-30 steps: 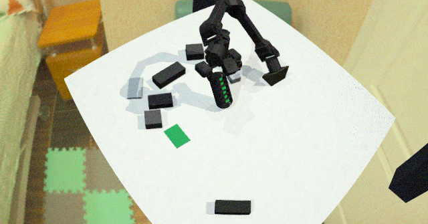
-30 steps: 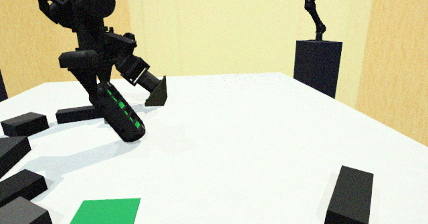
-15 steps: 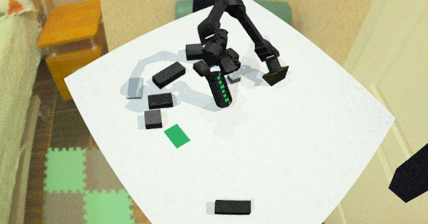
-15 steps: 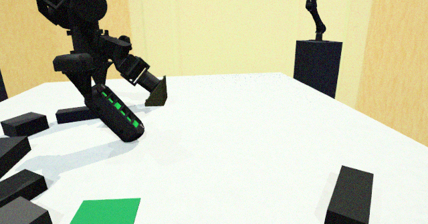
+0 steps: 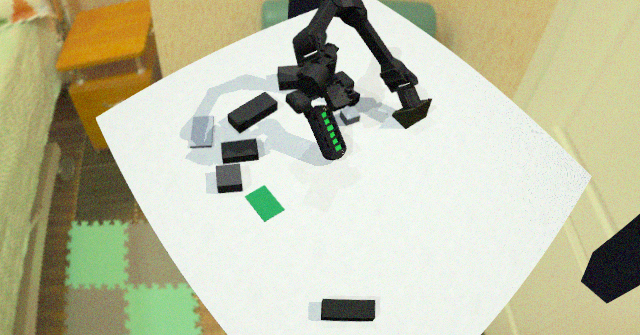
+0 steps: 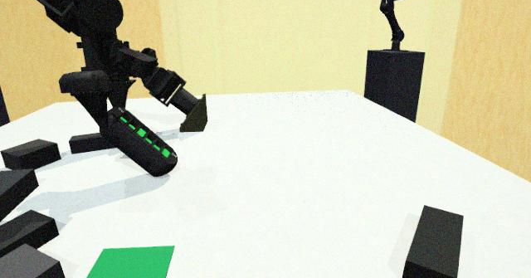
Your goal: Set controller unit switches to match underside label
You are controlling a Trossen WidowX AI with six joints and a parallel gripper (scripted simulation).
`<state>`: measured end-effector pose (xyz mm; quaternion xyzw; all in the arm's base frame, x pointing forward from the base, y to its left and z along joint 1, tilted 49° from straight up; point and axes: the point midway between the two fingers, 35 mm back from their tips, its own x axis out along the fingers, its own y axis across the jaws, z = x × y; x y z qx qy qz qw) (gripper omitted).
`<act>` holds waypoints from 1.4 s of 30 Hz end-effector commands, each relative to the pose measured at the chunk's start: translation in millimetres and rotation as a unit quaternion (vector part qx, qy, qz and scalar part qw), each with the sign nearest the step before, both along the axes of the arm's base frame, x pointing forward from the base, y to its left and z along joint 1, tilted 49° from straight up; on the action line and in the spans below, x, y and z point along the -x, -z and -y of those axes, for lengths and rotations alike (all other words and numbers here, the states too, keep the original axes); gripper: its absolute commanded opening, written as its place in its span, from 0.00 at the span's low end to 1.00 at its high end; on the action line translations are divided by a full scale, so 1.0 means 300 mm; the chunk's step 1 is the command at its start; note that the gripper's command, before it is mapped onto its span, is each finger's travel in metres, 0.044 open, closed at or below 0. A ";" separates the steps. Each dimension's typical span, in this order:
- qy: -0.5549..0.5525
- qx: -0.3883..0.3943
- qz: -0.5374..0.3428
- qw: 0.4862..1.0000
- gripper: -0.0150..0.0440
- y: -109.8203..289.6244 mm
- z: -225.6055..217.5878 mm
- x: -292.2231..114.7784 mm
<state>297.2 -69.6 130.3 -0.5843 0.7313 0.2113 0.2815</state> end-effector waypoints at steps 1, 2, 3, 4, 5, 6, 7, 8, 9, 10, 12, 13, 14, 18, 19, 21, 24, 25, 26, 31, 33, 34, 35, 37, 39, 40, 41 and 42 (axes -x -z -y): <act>0.004 -0.001 -0.012 1.000 0.83 0.023 0.017 0.012; 0.004 -0.001 -0.012 1.000 0.83 0.023 0.019 0.013; 0.004 -0.001 -0.012 1.000 0.83 0.022 0.021 0.014; 0.004 -0.001 -0.012 1.000 0.83 0.021 0.024 0.014; 0.004 -0.001 -0.012 1.000 0.83 0.021 0.026 0.015; 0.004 -0.001 -0.012 1.000 0.83 0.020 0.029 0.015; 0.004 -0.001 -0.012 1.000 0.83 0.020 0.031 0.016; 0.004 -0.001 -0.012 1.000 0.83 0.019 0.034 0.017; 0.004 -0.001 -0.012 1.000 0.83 0.018 0.036 0.017; 0.004 -0.001 -0.012 1.000 0.83 0.018 0.038 0.018; 0.004 -0.001 -0.012 1.000 0.83 0.017 0.043 0.019; 0.004 -0.001 -0.012 1.000 0.83 0.016 0.046 0.019; 0.004 -0.001 -0.012 1.000 0.83 0.016 0.048 0.020; 0.004 -0.001 -0.012 1.000 0.83 0.014 0.058 0.022; 0.004 -0.001 -0.012 1.000 0.83 0.014 0.061 0.023; 0.004 -0.001 -0.012 1.000 0.83 0.013 0.066 0.024; 0.004 0.000 -0.012 1.000 0.83 0.012 0.073 0.026; 0.004 0.000 -0.012 1.000 0.83 0.012 0.076 0.027; 0.004 0.000 -0.012 1.000 0.83 0.012 0.078 0.027; 0.004 0.000 -0.012 1.000 0.83 0.010 0.090 0.030; 0.004 0.000 -0.012 1.000 0.83 0.010 0.095 0.031; 0.004 0.000 -0.012 1.000 0.83 0.010 0.098 0.032; 0.004 0.000 -0.012 1.000 0.83 0.010 0.100 0.033; 0.004 0.000 -0.012 1.000 0.83 0.009 0.105 0.034; 0.004 0.000 -0.012 1.000 0.83 0.009 0.110 0.035; 0.004 0.000 -0.012 1.000 0.83 0.009 0.113 0.036; 0.004 0.000 -0.012 1.000 0.83 0.009 0.115 0.036; 0.004 0.000 -0.012 1.000 0.83 0.009 0.118 0.037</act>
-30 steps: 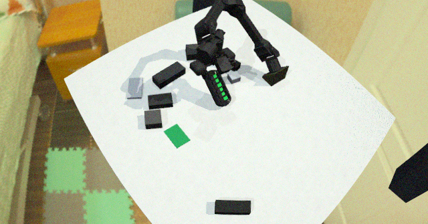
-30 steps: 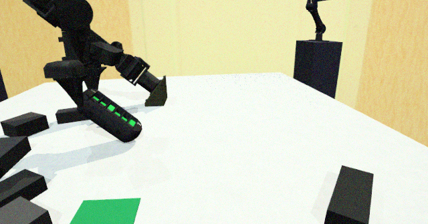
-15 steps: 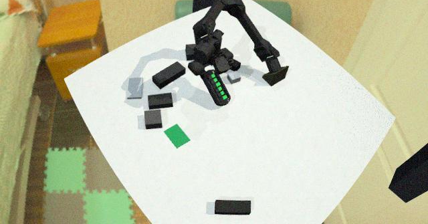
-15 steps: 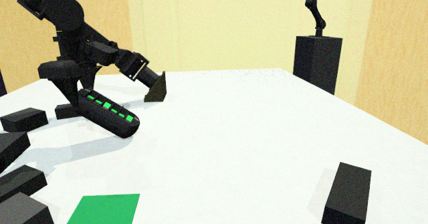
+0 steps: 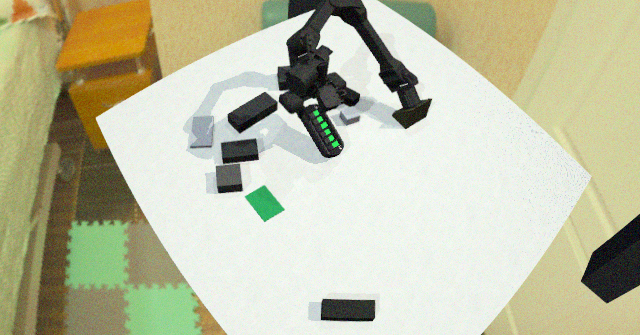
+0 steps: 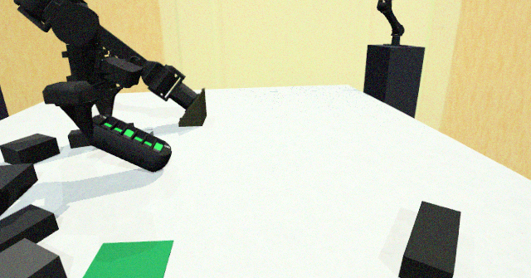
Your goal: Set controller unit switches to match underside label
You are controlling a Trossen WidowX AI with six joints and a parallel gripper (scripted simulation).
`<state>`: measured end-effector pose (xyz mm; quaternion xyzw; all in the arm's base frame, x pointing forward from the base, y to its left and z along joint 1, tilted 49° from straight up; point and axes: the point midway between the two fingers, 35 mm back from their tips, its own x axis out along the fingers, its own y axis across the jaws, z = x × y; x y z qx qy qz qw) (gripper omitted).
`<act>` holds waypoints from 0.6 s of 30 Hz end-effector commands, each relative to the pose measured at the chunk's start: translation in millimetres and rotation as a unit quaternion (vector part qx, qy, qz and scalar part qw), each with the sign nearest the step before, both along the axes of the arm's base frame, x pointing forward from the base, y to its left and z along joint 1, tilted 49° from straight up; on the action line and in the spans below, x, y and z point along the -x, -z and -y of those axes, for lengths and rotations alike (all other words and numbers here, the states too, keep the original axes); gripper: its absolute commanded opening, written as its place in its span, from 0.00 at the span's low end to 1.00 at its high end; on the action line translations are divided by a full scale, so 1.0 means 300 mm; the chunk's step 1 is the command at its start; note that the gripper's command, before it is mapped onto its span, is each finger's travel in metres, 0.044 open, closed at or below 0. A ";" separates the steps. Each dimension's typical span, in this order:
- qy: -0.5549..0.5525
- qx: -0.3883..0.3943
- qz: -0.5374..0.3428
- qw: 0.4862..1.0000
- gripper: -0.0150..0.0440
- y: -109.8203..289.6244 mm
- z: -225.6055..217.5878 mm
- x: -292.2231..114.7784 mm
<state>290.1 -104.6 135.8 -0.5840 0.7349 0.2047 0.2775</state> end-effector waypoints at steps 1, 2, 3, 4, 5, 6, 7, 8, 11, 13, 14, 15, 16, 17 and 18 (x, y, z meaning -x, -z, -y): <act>0.001 -0.008 -0.011 1.000 0.83 0.027 0.004 0.014; 0.001 -0.008 -0.011 1.000 0.83 0.027 0.006 0.014; 0.001 -0.008 -0.011 1.000 0.83 0.027 0.009 0.015; 0.001 -0.008 -0.011 1.000 0.83 0.027 0.011 0.016; 0.001 -0.008 -0.011 1.000 0.83 0.027 0.014 0.016; 0.001 -0.008 -0.011 1.000 0.83 0.027 0.016 0.017; 0.001 -0.008 -0.011 1.000 0.83 0.028 0.019 0.017; 0.001 -0.008 -0.011 1.000 0.83 0.028 0.021 0.018; 0.001 -0.008 -0.011 1.000 0.83 0.028 0.029 0.020; 0.001 -0.008 -0.011 1.000 0.83 0.028 0.034 0.021; 0.001 -0.008 -0.011 1.000 0.83 0.028 0.036 0.022; 0.001 -0.008 -0.011 1.000 0.83 0.029 0.039 0.022; 0.001 -0.008 -0.011 1.000 0.83 0.029 0.041 0.023; 0.001 -0.008 -0.011 1.000 0.83 0.029 0.044 0.024; 0.001 -0.008 -0.011 1.000 0.83 0.029 0.046 0.024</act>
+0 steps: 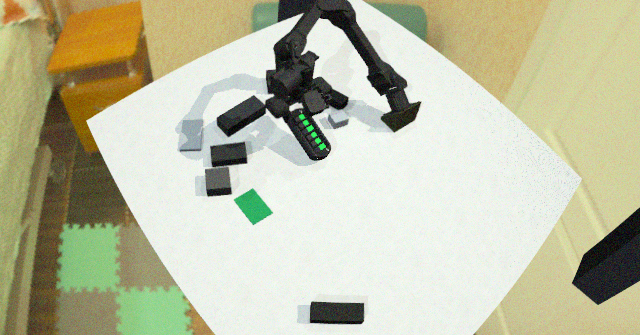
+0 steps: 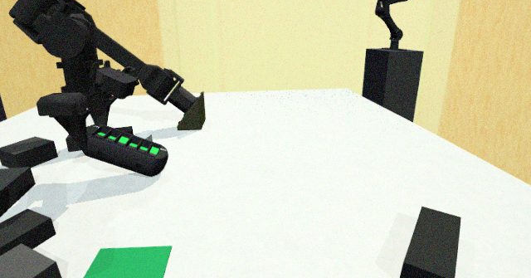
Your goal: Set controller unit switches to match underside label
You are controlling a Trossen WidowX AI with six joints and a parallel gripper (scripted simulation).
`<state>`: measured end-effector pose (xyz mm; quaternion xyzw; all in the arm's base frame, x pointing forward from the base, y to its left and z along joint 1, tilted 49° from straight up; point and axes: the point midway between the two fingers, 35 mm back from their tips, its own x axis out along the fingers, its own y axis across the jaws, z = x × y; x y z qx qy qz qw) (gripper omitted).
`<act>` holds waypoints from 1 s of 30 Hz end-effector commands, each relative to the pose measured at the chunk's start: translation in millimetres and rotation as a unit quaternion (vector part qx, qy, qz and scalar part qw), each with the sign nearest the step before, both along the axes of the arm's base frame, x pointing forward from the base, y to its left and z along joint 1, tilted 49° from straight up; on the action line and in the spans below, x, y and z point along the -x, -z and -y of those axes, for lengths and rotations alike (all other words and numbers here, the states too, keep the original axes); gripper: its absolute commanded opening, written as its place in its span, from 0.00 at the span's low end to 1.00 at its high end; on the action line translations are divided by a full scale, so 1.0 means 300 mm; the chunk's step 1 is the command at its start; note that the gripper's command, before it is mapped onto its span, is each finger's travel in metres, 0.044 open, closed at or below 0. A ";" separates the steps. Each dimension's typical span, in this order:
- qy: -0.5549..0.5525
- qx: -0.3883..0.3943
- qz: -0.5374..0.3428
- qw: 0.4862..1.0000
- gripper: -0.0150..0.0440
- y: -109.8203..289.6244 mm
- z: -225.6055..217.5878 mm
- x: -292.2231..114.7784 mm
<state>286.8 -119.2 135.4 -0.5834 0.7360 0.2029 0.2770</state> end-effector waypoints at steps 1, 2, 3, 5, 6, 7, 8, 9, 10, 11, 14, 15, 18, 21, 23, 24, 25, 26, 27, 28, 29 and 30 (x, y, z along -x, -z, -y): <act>-0.001 -0.009 -0.012 1.000 0.83 0.028 0.000 0.014; -0.001 -0.009 -0.012 1.000 0.83 0.029 0.002 0.014; -0.001 -0.009 -0.012 1.000 0.83 0.029 0.005 0.015; -0.001 -0.009 -0.012 1.000 0.83 0.029 0.010 0.016; -0.001 -0.009 -0.012 1.000 0.83 0.030 0.012 0.017; -0.001 -0.009 -0.012 1.000 0.83 0.030 0.015 0.017; -0.001 -0.009 -0.012 1.000 0.83 0.030 0.017 0.018; -0.001 -0.009 -0.012 1.000 0.83 0.031 0.020 0.019; -0.001 -0.009 -0.012 1.000 0.83 0.031 0.022 0.019; -0.001 -0.009 -0.012 1.000 0.83 0.032 0.025 0.020; -0.001 -0.009 -0.012 1.000 0.83 0.033 0.032 0.022; -0.001 -0.009 -0.012 1.000 0.83 0.033 0.035 0.022; -0.001 -0.009 -0.012 1.000 0.83 0.035 0.042 0.024; -0.001 -0.009 -0.012 1.000 0.83 0.037 0.049 0.026; -0.001 -0.009 -0.012 1.000 0.83 0.038 0.054 0.027; -0.001 -0.009 -0.012 1.000 0.83 0.038 0.056 0.028; -0.001 -0.009 -0.012 1.000 0.83 0.039 0.059 0.028; -0.001 -0.009 -0.012 1.000 0.83 0.040 0.061 0.029; -0.001 -0.009 -0.012 1.000 0.83 0.040 0.064 0.029; -0.001 -0.009 -0.012 1.000 0.83 0.041 0.066 0.030; -0.001 -0.009 -0.012 1.000 0.83 0.042 0.068 0.030; -0.001 -0.009 -0.012 1.000 0.83 0.042 0.071 0.031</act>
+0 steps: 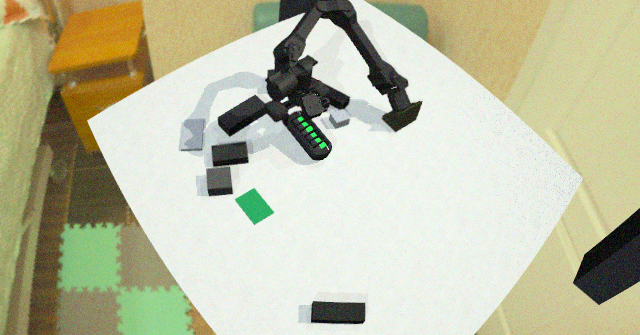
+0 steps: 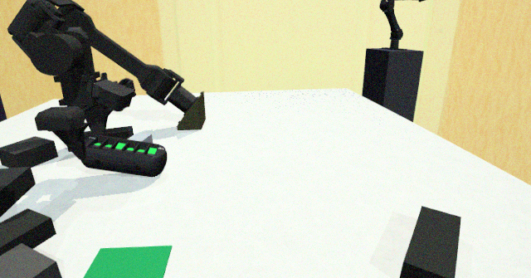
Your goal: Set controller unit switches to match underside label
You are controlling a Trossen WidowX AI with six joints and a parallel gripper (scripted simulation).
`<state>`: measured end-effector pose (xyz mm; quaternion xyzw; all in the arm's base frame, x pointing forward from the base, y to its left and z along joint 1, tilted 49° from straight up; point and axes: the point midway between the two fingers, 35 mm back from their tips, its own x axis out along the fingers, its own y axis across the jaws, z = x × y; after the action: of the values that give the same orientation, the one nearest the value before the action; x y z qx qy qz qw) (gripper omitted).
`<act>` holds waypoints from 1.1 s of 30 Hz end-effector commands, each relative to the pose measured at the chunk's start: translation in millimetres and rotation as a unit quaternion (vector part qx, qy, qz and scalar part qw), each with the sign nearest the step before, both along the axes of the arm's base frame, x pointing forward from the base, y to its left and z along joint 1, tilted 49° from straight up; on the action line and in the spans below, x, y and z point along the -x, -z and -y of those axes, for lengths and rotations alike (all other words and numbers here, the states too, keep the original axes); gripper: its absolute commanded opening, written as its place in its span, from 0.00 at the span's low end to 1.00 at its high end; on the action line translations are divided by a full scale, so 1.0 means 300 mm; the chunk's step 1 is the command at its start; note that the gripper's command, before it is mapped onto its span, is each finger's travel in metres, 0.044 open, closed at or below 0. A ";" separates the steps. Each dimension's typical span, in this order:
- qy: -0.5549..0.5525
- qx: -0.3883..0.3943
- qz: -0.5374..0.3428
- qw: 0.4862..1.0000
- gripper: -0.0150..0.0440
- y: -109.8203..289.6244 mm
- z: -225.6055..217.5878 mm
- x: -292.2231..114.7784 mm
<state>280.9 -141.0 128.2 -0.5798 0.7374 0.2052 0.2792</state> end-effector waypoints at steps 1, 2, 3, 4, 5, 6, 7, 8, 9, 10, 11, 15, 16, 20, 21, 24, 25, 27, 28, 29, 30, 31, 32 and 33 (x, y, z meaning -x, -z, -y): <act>-0.004 -0.005 -0.011 1.000 0.83 0.019 0.000 0.012; -0.004 -0.005 -0.011 1.000 0.83 0.020 0.003 0.013; -0.004 -0.005 -0.011 1.000 0.83 0.020 0.005 0.013; -0.004 -0.005 -0.011 1.000 0.83 0.021 0.008 0.014; -0.004 -0.005 -0.011 1.000 0.83 0.022 0.010 0.014; -0.004 -0.005 -0.011 1.000 0.83 0.023 0.012 0.015; -0.004 -0.005 -0.011 1.000 0.83 0.024 0.015 0.016; -0.004 -0.005 -0.011 1.000 0.83 0.024 0.017 0.016; -0.004 -0.005 -0.011 1.000 0.83 0.025 0.019 0.017; -0.004 -0.005 -0.011 1.000 0.83 0.026 0.022 0.017; -0.004 -0.005 -0.011 1.000 0.83 0.027 0.024 0.018; -0.004 -0.005 -0.011 1.000 0.83 0.030 0.034 0.020; -0.004 -0.005 -0.011 1.000 0.83 0.031 0.036 0.021; -0.004 -0.005 -0.011 1.000 0.83 0.035 0.045 0.023; -0.004 -0.005 -0.011 1.000 0.83 0.036 0.047 0.024; -0.004 -0.005 -0.011 1.000 0.83 0.039 0.054 0.025; -0.004 -0.005 -0.011 1.000 0.83 0.040 0.056 0.026; -0.004 -0.004 -0.011 1.000 0.83 0.042 0.061 0.027; -0.004 -0.004 -0.011 1.000 0.83 0.043 0.061 0.027; -0.004 -0.004 -0.011 1.000 0.83 0.043 0.063 0.027; -0.004 -0.004 -0.011 1.000 0.83 0.044 0.064 0.028; -0.004 -0.004 -0.011 1.000 0.83 0.044 0.065 0.028; -0.004 -0.004 -0.010 1.000 0.83 0.044 0.065 0.027; -0.004 -0.004 -0.010 1.000 0.83 0.043 0.065 0.027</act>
<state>274.8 -162.4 118.6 -0.5783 0.7384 0.2065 0.2788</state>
